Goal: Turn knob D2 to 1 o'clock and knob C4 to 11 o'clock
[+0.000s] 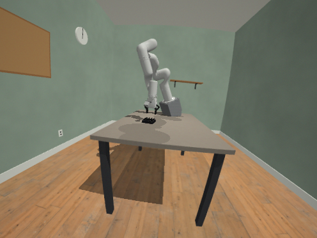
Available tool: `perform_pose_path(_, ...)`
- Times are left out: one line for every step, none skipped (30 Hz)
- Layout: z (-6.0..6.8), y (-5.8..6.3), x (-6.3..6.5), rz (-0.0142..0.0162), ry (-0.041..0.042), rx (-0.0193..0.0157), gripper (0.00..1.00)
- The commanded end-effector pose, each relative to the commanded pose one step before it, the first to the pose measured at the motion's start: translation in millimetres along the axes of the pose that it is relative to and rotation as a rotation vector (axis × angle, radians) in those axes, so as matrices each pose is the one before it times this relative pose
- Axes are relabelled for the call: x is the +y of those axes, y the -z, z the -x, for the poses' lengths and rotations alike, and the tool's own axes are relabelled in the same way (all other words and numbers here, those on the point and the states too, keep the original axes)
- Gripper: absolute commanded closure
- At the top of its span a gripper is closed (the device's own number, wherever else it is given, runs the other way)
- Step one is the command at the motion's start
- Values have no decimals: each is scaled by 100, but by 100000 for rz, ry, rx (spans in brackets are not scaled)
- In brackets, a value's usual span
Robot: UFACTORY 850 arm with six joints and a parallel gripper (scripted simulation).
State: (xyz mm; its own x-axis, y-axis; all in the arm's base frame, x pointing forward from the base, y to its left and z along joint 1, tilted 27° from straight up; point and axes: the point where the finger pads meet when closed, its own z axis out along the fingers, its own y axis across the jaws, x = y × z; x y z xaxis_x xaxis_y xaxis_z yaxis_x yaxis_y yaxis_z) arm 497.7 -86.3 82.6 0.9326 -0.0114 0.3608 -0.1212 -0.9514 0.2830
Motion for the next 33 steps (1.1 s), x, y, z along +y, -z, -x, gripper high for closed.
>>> perform_pose_path(-83,82,-41,-62,-8940,254,0)
perform_pose_path(-9,20,-15,4,-3302,1,0)
perform_pose_path(-10,22,-17,4,-3695,1,0)
perform_pose_path(-10,25,-20,4,-4090,2,0)
perform_pose_path(-10,26,-21,4,-4265,2,0)
perform_pose_path(-6,18,-15,3,-2954,1,0)
perform_pose_path(-6,20,-16,3,-3246,2,0)
perform_pose_path(-6,20,-17,3,-3363,2,0)
perform_pose_path(0,0,0,0,0,0,0)
perform_pose_path(0,0,0,0,0,0,0)
perform_pose_path(-9,34,-29,4,-5572,3,0)
perform_pose_path(-7,35,-31,4,-5830,3,0)
perform_pose_path(-2,11,-10,1,-1797,1,0)
perform_pose_path(-2,15,-14,2,-2531,1,0)
perform_pose_path(-2,19,-17,2,-3213,2,0)
perform_pose_path(-2,20,-18,2,-3381,2,0)
perform_pose_path(-1,20,-18,2,-3289,2,0)
perform_pose_path(0,20,-18,1,-3256,2,0)
perform_pose_path(0,20,-18,1,-3244,2,0)
perform_pose_path(1,20,-18,1,-3250,2,0)
perform_pose_path(1,20,-18,1,-3241,2,0)
perform_pose_path(2,20,-18,1,-3238,2,0)
perform_pose_path(3,20,-17,1,-3236,2,0)
perform_pose_path(3,20,-17,1,-3225,2,0)
perform_pose_path(4,20,-17,1,-3235,2,0)
perform_pose_path(0,0,0,0,0,0,0)
perform_pose_path(0,0,0,0,0,0,0)
perform_pose_path(11,48,-42,1,-7894,4,0)
perform_pose_path(6,20,-17,0,-3264,1,0)
perform_pose_path(4,11,-9,0,-1838,1,0)
perform_pose_path(5,15,-13,0,-2513,1,0)
perform_pose_path(7,19,-16,0,-3118,1,0)
perform_pose_path(8,20,-16,0,-3293,1,0)
